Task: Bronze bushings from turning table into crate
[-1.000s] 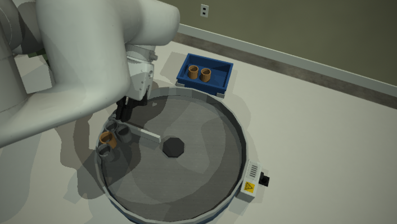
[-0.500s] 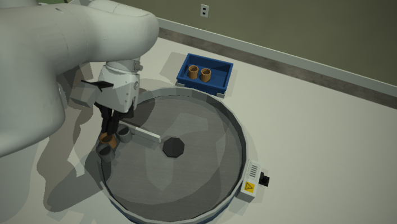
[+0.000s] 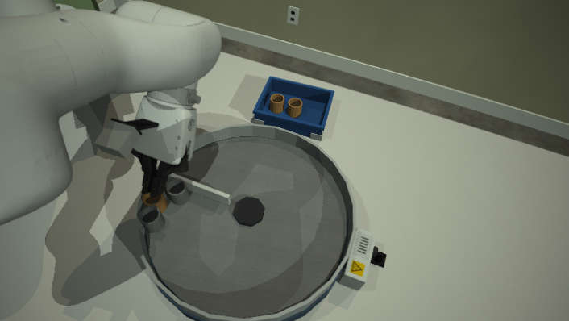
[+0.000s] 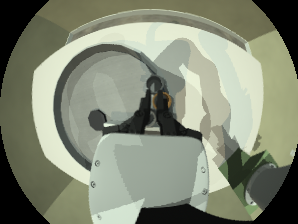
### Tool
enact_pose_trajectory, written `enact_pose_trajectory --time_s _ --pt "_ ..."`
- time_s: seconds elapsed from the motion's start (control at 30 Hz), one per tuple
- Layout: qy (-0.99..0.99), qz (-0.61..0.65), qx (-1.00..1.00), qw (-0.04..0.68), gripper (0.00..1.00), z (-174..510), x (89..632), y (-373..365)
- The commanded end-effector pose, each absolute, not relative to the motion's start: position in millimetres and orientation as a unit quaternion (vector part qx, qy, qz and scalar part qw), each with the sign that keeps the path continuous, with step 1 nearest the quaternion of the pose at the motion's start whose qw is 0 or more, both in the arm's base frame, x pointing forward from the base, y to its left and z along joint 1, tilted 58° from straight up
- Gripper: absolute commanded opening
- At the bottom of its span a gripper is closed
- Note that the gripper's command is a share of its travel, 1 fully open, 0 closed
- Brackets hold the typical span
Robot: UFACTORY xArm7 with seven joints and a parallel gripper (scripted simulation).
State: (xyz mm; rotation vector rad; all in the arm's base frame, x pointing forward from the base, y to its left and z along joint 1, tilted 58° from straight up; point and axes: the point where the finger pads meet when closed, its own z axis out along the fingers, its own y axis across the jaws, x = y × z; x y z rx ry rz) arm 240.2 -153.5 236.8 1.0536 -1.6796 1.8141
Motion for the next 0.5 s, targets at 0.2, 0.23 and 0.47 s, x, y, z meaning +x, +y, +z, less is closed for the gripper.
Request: enact_pose_trajectory --time_s 0.2,0.23,0.47 --pt "-0.609 0.658 0.382 0.224 0.10 237.2 240.4 -153.3" --pt "-0.609 0.658 0.382 0.224 0.10 237.4 240.4 -153.5" --pt "-0.609 0.658 0.383 0.224 0.10 238.7 240.2 -154.7"
